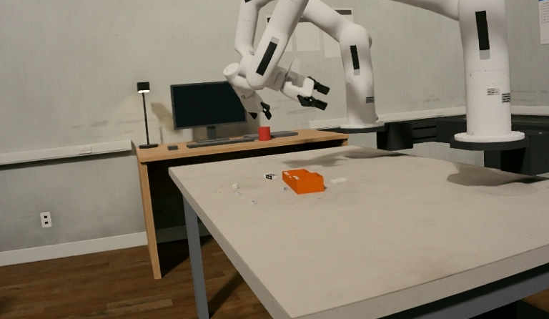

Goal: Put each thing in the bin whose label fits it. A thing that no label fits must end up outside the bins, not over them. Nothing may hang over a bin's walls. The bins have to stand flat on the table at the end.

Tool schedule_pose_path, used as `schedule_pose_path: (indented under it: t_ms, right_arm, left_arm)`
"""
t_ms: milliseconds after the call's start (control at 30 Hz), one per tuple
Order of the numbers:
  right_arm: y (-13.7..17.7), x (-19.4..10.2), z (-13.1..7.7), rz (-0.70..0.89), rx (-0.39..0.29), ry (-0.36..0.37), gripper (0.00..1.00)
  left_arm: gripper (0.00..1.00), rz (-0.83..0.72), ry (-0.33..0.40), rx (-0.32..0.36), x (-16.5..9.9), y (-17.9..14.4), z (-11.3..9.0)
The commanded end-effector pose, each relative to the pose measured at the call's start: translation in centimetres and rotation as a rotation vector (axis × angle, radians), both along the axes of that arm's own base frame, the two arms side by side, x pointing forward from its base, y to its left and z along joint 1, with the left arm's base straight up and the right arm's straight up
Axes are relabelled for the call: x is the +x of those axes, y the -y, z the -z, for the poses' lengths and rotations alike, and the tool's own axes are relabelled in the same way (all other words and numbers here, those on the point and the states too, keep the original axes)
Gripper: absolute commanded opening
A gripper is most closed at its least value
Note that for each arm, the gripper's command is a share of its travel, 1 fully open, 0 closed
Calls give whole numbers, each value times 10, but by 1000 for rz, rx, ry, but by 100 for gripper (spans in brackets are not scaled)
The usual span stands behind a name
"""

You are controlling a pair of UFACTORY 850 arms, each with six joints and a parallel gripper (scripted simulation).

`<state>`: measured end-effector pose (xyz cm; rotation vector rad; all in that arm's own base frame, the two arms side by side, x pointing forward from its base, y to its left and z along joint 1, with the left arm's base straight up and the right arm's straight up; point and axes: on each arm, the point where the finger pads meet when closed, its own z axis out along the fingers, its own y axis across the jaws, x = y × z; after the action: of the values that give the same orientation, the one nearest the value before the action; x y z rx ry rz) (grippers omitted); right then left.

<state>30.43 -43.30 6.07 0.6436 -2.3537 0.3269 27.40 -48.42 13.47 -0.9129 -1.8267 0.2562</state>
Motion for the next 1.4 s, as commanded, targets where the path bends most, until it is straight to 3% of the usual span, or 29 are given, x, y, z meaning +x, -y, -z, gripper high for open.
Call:
schedule_pose_path:
  t_ms: [0, 533, 700, 1367]
  right_arm:
    - [1, 1, -1, 0, -1, 1, 100]
    - [1, 1, -1, 0, -1, 1, 100]
    - [1, 1, -1, 0, -1, 1, 100]
    - [1, 1, -1, 0, -1, 1, 100]
  left_arm:
    - [100, 0, 1, -2, 0, 1, -1]
    - [100, 0, 1, -2, 0, 1, -1]
    - [100, 0, 1, -2, 0, 0, -19]
    - [100, -1, 22, 1, 0, -3, -23]
